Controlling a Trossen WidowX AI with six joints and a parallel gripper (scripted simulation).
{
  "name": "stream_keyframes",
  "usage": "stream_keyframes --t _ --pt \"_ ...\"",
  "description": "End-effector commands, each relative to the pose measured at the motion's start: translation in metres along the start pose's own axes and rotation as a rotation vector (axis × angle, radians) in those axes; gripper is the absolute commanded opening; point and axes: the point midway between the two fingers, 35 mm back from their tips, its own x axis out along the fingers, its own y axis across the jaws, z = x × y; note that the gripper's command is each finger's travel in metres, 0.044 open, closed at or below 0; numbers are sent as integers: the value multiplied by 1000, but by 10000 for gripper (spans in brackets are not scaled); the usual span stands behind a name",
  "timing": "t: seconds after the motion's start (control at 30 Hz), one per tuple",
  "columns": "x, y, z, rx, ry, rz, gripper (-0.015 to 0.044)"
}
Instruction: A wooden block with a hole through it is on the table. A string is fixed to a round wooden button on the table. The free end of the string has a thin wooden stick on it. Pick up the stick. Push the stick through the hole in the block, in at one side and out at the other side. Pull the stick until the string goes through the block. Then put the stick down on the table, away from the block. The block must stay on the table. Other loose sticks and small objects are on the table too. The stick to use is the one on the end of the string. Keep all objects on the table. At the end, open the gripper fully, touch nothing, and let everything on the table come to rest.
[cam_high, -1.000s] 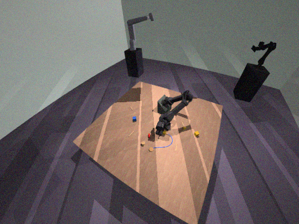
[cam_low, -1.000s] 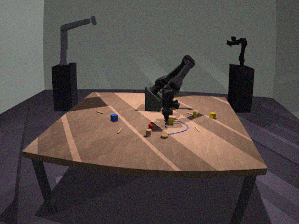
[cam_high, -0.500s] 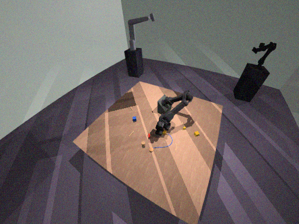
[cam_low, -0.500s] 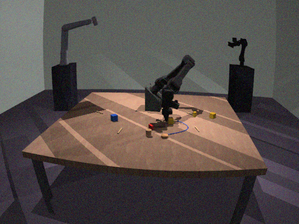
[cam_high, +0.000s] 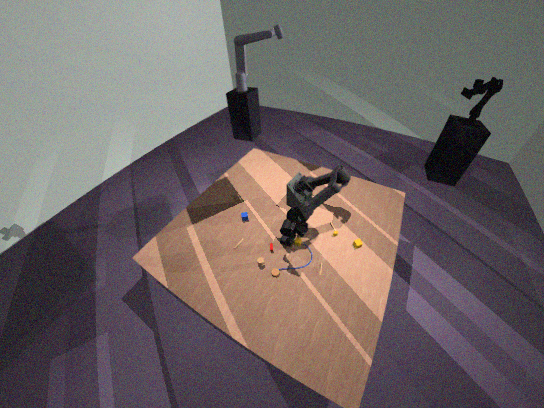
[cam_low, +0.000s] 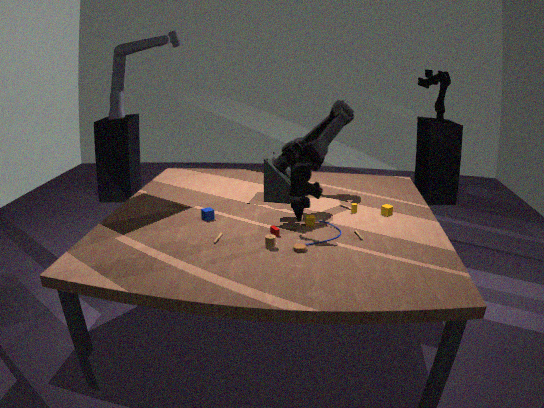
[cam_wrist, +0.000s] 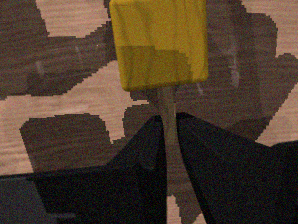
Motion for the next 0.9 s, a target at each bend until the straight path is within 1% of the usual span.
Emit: stream_keyframes --t 0.0,0.87 --pt "3 4 -6 2 -2 4 0" --pt "2 5 -34 -17 -3 -45 0"
